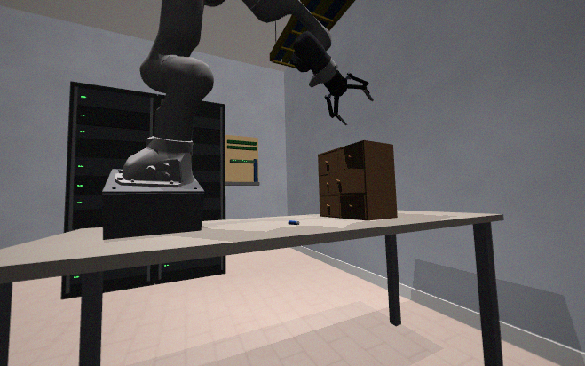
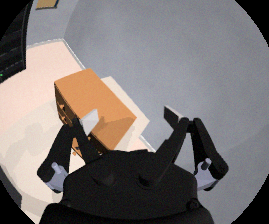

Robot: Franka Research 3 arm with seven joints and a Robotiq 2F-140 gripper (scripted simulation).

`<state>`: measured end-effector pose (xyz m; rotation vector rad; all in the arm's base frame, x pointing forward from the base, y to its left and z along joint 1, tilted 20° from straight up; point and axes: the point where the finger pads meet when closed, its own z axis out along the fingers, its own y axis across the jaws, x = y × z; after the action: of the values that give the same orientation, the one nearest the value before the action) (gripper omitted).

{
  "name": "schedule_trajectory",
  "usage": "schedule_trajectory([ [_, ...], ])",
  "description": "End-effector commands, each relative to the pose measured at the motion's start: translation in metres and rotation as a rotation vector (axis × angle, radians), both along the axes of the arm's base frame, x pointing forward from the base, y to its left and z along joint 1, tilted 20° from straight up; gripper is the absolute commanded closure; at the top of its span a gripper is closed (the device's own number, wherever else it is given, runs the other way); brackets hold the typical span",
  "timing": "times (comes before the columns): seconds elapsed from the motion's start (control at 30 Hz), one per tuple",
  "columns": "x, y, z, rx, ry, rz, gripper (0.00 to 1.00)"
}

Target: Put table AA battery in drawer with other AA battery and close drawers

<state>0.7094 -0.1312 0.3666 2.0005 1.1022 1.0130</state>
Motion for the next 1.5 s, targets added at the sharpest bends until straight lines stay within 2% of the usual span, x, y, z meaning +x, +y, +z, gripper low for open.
schedule_trajectory([
  [0.0, 0.0, 0.001, 0.001, 0.009, 0.0, 0.0, 0.0],
  [0.1, 0.0, 0.001, 0.001, 0.009, 0.0, 0.0, 0.0],
  [0.13, 0.021, 0.029, 0.025, -0.051, -0.033, 0.146, 0.0],
  [1.4, 0.021, 0.029, 0.025, -0.051, -0.033, 0.146, 0.0],
  [1.43, 0.038, 0.065, 0.049, -0.122, -0.059, 0.31, 0.0],
  [1.47, 0.038, 0.065, 0.049, -0.122, -0.059, 0.31, 0.0],
])
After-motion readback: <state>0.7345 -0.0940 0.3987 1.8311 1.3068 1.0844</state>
